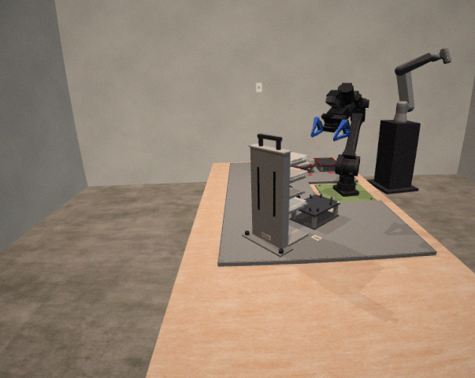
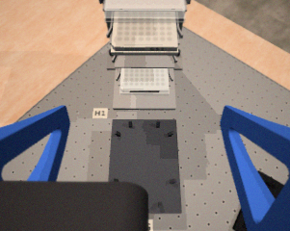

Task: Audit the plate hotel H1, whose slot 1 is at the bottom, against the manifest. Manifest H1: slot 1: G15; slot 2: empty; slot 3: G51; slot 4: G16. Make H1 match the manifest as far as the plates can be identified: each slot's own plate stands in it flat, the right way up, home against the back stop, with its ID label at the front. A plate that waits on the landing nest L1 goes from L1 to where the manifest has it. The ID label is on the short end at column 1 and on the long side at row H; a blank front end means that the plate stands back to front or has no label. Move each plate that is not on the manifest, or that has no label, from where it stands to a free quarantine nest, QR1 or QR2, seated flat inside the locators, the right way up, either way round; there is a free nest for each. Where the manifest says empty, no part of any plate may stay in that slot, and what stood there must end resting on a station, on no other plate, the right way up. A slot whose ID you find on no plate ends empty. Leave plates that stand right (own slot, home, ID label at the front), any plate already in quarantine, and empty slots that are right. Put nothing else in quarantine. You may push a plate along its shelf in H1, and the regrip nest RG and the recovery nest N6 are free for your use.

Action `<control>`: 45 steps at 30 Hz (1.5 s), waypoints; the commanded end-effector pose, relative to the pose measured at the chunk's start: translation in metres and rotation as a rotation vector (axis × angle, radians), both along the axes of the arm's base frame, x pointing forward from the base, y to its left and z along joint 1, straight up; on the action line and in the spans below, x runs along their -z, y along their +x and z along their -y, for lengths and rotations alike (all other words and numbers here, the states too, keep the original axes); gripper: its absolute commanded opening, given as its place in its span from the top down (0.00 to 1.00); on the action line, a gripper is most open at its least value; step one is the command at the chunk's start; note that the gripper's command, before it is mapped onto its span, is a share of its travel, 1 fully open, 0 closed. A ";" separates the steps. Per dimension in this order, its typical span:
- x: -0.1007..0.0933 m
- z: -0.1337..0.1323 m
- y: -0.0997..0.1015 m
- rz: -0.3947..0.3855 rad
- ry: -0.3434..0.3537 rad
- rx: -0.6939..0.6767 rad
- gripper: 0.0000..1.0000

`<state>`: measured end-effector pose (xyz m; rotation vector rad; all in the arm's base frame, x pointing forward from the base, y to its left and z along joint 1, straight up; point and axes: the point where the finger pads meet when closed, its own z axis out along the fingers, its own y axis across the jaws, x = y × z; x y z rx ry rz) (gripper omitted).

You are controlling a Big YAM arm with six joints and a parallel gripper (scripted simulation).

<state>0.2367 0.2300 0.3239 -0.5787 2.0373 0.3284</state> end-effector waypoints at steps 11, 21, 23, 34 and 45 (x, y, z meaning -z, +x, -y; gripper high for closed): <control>-0.051 -0.004 0.002 0.053 0.081 0.001 0.00; -0.051 -0.004 0.002 0.053 0.081 0.001 0.00; -0.051 -0.004 0.002 0.053 0.081 0.001 0.00; -0.051 -0.004 0.002 0.053 0.081 0.001 0.00; -0.052 -0.006 0.007 0.060 0.085 0.006 0.00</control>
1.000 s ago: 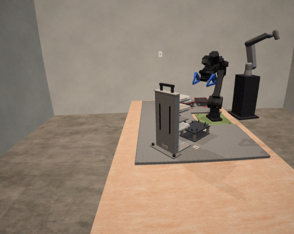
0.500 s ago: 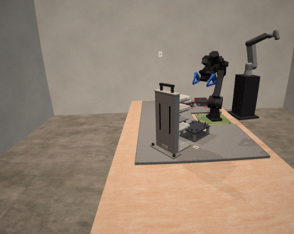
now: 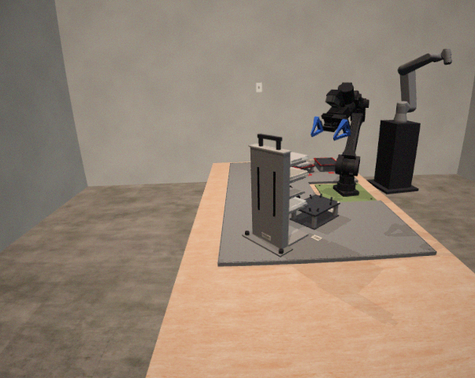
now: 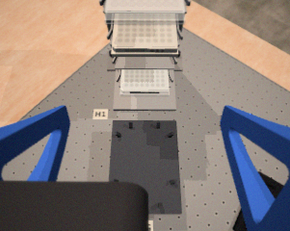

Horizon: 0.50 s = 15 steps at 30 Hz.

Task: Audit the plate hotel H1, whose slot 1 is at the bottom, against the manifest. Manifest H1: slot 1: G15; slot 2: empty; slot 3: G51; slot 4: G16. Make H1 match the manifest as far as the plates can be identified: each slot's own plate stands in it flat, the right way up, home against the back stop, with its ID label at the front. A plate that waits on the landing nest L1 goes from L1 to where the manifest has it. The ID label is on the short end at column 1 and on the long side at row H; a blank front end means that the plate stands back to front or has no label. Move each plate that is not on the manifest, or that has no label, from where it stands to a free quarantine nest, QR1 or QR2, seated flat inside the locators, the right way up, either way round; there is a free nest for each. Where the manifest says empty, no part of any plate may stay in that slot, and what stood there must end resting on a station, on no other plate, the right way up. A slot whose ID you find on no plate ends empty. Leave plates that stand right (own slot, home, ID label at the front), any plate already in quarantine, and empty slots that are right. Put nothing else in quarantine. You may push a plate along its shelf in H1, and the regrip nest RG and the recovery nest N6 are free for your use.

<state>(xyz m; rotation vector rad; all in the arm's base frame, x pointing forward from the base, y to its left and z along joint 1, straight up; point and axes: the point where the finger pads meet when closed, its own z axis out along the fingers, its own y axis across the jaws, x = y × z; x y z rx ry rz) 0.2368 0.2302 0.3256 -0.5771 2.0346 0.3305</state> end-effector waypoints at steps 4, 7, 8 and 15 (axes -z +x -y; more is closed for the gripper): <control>-0.035 -0.007 0.012 0.051 0.057 0.004 0.00; -0.009 -0.007 0.014 0.027 0.024 0.004 0.00; -0.005 -0.008 0.015 0.024 0.020 0.004 0.00; 0.000 -0.013 0.024 0.026 0.022 0.004 0.00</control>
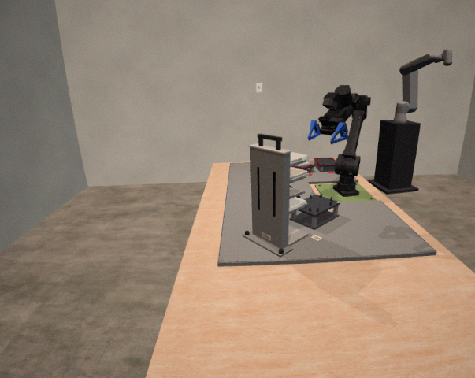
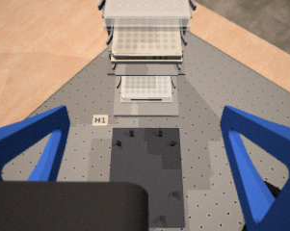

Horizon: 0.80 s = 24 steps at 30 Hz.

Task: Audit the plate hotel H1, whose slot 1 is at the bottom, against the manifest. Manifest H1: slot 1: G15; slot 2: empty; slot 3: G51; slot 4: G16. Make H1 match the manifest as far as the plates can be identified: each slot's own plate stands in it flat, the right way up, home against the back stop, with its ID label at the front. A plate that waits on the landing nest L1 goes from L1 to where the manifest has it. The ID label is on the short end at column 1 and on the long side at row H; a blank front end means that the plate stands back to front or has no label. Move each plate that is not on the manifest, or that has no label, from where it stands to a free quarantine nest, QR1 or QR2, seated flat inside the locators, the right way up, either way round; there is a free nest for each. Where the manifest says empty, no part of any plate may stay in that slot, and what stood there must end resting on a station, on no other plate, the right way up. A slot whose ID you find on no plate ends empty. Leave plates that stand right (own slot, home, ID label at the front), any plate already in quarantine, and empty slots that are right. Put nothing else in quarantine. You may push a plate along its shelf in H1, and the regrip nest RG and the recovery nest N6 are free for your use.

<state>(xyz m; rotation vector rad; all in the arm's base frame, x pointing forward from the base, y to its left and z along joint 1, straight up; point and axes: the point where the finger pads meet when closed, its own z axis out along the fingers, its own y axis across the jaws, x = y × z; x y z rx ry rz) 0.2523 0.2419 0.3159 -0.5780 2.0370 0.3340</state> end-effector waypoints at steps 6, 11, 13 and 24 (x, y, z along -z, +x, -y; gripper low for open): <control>-0.006 -0.004 0.013 0.029 0.020 0.006 0.00; -0.001 -0.008 0.020 0.028 0.018 0.006 0.00; -0.002 -0.010 0.022 0.031 0.022 0.006 0.00; -0.003 -0.018 0.035 0.041 0.032 0.006 0.00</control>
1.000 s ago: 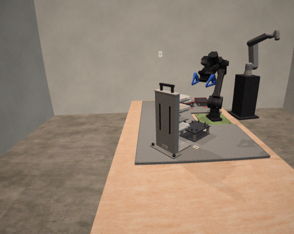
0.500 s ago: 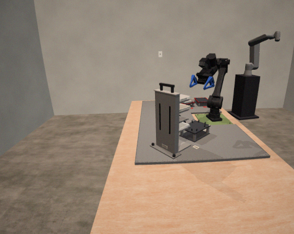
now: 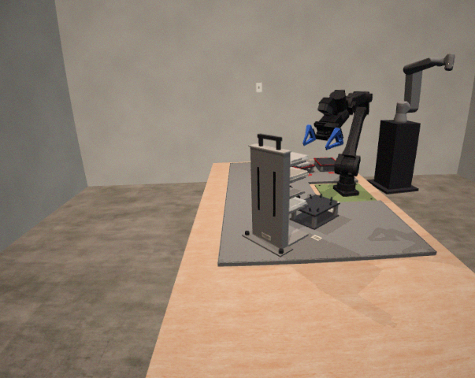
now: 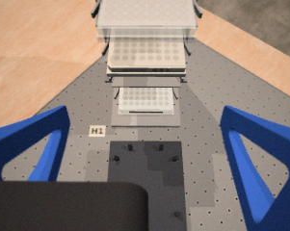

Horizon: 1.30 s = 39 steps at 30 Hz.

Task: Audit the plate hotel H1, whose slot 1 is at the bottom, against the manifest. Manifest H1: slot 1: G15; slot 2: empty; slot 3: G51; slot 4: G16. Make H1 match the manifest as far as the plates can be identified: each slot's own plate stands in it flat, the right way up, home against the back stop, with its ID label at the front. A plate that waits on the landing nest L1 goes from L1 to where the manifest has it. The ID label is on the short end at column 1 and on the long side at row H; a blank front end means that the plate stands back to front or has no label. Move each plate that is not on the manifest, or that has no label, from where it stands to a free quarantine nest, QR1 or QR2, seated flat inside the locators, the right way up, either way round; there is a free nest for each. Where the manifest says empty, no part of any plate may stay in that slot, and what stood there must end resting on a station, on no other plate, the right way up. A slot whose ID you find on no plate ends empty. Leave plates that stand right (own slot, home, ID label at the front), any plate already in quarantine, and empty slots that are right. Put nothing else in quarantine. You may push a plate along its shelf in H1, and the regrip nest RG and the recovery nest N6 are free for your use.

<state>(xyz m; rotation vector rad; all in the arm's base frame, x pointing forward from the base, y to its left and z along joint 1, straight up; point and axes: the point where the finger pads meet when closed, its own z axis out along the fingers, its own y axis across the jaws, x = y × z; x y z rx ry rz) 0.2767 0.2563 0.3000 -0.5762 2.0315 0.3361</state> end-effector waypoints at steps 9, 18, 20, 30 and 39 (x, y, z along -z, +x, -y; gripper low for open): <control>-0.006 -0.009 0.021 0.032 0.023 0.006 0.00; 0.004 -0.014 0.029 0.028 0.017 0.006 0.00; 0.007 -0.015 0.031 0.026 0.016 0.006 0.00; -0.006 -0.024 0.038 0.041 0.042 0.003 0.00; -0.006 -0.024 0.038 0.041 0.042 0.003 0.00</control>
